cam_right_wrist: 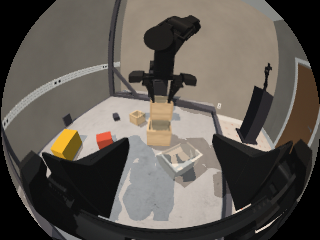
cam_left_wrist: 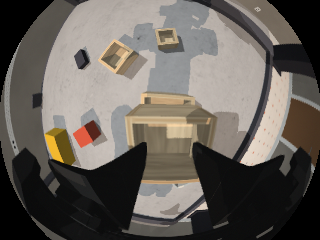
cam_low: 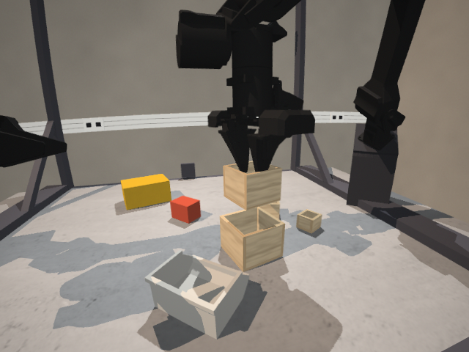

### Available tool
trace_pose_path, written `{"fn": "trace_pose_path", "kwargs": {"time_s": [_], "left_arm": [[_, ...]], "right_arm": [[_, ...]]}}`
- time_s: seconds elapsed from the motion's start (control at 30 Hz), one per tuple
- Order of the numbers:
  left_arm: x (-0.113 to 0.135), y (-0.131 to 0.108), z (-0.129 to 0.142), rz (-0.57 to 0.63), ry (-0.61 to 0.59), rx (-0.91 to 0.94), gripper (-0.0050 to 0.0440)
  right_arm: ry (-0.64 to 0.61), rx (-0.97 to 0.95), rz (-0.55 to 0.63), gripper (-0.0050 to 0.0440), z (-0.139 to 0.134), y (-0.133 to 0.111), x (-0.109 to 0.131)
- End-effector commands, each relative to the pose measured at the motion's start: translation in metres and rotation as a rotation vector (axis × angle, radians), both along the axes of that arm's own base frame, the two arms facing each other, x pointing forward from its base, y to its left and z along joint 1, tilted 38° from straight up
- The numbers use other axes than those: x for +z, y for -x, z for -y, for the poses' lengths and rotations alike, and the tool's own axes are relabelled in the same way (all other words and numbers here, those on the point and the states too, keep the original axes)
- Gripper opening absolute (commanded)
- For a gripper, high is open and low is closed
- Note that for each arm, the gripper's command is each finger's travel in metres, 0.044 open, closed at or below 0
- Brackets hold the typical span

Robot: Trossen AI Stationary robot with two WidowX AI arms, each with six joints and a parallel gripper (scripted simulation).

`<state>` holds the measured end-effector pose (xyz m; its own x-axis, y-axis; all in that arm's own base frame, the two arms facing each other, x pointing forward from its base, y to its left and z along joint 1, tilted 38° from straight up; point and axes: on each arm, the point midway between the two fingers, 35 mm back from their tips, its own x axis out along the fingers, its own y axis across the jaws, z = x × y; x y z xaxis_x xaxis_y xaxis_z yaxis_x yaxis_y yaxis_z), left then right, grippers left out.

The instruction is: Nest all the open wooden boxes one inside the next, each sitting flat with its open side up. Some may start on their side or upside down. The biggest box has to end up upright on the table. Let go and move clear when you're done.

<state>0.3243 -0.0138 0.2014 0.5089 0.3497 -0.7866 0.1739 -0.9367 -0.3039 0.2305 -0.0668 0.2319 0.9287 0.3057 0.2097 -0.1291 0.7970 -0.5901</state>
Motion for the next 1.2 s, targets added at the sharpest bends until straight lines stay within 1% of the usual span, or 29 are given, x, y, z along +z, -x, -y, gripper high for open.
{"fn": "trace_pose_path", "kwargs": {"time_s": [0.0,0.1,0.23,0.87,0.9,1.17], "left_arm": [[0.007,-0.002,0.001,-0.002,-0.029,-0.049,0.0279],[0.007,0.0,0.001,0.001,-0.025,-0.045,0.0279],[-0.003,-0.002,-0.001,-0.021,-0.031,-0.046,0.0279],[-0.026,-0.017,-0.012,-0.021,-0.028,-0.047,0.0279],[-0.019,-0.017,-0.011,0.001,-0.026,-0.045,0.0279],[-0.027,-0.015,-0.01,-0.018,-0.027,-0.049,0.0279]], "right_arm": [[-0.003,0.0,-0.002,0.04,0.0,0.0,-0.001],[-0.003,0.0,-0.002,0.04,0.0,0.0,-0.001],[-0.003,0.0,-0.002,0.04,0.0,0.0,-0.001],[-0.003,0.0,-0.002,0.04,0.0,0.0,-0.001],[-0.003,0.0,-0.002,0.04,0.0,0.0,-0.001],[-0.003,0.0,-0.002,0.04,0.0,0.0,-0.001]]}}
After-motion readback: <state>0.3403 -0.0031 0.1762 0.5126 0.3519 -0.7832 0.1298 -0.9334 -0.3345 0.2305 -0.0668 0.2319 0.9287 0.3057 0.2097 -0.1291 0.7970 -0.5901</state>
